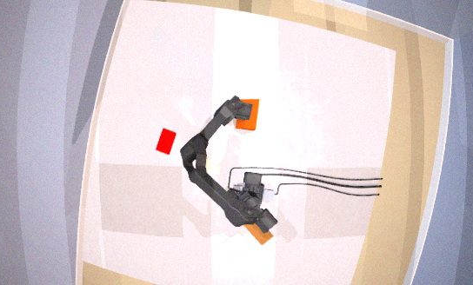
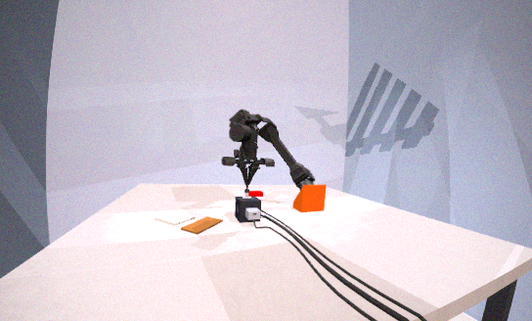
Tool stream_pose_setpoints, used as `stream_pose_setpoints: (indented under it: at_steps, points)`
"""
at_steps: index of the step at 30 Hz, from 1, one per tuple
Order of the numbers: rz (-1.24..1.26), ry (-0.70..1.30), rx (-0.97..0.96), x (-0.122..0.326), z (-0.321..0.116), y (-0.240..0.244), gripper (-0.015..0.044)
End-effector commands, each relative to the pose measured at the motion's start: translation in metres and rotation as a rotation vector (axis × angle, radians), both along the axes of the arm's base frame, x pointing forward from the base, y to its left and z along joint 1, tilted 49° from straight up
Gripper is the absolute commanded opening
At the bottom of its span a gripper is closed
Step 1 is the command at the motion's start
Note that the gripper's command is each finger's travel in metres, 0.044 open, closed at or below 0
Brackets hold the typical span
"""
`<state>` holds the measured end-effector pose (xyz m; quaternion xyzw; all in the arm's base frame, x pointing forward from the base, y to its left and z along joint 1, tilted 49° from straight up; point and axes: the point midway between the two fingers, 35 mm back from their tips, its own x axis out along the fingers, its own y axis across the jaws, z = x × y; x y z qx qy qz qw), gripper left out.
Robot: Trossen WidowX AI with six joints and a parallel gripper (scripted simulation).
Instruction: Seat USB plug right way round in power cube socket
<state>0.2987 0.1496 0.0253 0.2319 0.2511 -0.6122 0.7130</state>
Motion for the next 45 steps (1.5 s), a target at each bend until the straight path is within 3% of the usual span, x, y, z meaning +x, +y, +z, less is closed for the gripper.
stream_pose_setpoints:
  at_steps: [1,45]
  points:
    - [0.001,-0.005,0.0,0.0006,-0.0001,-0.0003,0.0]
    - [0.001,-0.005,0.0,0.0013,-0.0037,-0.0042,0.0]
